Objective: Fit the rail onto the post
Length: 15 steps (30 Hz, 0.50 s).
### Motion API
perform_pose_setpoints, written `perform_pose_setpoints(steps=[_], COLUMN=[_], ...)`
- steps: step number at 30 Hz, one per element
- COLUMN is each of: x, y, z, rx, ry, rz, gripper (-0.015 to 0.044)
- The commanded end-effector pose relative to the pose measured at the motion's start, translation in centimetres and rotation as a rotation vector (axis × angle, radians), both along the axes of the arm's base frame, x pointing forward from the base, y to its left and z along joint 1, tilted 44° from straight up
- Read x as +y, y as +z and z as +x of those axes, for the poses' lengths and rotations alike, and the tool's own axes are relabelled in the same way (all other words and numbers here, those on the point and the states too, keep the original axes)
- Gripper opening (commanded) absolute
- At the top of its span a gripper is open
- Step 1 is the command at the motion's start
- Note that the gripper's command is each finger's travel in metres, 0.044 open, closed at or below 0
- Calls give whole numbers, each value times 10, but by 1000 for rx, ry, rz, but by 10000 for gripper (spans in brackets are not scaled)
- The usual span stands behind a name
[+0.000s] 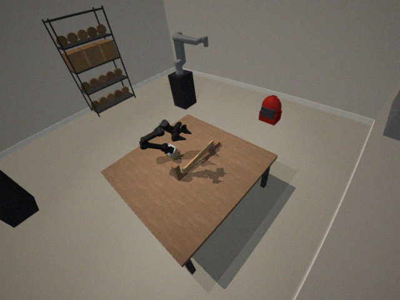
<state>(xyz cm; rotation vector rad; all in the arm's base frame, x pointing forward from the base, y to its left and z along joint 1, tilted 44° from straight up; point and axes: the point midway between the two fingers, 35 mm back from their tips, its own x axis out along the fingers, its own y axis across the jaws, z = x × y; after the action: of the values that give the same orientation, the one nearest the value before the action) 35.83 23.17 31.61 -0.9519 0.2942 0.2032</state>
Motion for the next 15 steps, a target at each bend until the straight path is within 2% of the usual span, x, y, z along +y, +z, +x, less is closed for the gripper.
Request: perform_pose_setpoints(steps=[1,8,15], x=[-24,-89,-163], y=[-54,-152,-227], z=[10,6,-31], rx=[148,494,911], ry=[-35,-84,-83], rz=[-189,-535,-828], gripper=[440,440,440])
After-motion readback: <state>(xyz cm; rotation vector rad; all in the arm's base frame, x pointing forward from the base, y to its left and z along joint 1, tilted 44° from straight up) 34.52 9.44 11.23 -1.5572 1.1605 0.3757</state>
